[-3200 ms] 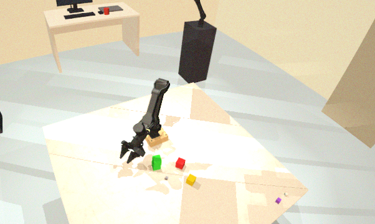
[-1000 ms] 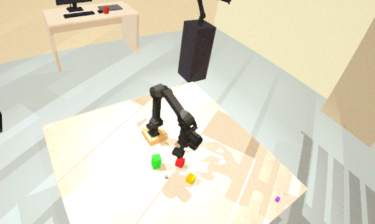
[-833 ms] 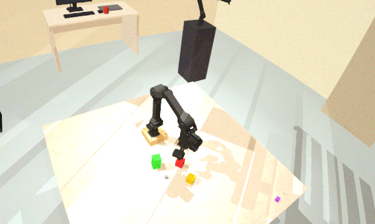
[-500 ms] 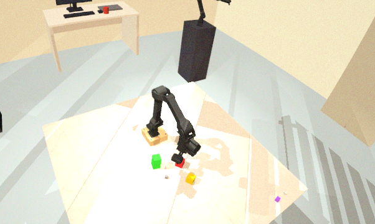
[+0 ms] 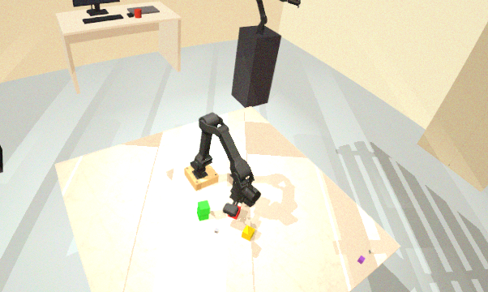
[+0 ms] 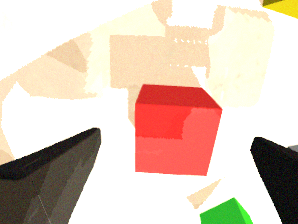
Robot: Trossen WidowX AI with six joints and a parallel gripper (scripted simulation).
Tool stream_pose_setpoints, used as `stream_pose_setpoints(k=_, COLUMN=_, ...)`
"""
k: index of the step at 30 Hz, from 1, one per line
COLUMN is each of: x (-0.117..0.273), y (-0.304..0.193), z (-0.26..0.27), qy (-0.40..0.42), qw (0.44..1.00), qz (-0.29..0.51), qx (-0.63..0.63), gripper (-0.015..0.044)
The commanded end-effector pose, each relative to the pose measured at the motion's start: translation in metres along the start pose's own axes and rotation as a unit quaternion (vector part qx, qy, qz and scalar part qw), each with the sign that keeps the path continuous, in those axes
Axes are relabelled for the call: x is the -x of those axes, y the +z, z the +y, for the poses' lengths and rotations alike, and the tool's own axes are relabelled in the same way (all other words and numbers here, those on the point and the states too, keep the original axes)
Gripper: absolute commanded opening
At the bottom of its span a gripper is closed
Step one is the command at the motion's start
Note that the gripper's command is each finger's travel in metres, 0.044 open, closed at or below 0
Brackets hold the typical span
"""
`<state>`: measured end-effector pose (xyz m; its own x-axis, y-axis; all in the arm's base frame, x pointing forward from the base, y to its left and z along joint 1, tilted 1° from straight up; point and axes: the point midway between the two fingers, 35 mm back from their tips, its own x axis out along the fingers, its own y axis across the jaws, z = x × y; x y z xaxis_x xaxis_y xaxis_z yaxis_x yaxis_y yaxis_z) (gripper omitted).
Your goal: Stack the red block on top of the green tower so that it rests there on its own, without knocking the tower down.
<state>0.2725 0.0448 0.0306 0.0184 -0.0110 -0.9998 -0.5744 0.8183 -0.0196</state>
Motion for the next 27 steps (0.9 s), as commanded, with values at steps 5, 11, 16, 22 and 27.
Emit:
stream_pose_setpoints(k=5, x=-0.014, y=0.0, z=0.001, qy=0.003, qw=1.0, qz=0.0, qx=-0.002, gripper=0.044)
stream_pose_setpoints(k=11, x=-0.024, y=-0.001, z=0.001, qy=0.003, qw=1.0, qz=0.0, qx=-0.002, gripper=0.044)
stream_pose_setpoints(k=16, x=-0.032, y=-0.002, z=0.002, qy=0.003, qw=1.0, qz=0.001, qx=-0.002, gripper=0.044)
stream_pose_setpoints(k=22, x=-0.036, y=-0.002, z=0.002, qy=0.003, qw=1.0, qz=0.001, qx=-0.002, gripper=0.044)
stream_pose_setpoints(k=27, x=-0.036, y=-0.002, z=0.002, qy=0.003, qw=1.0, qz=0.001, qx=-0.002, gripper=0.044)
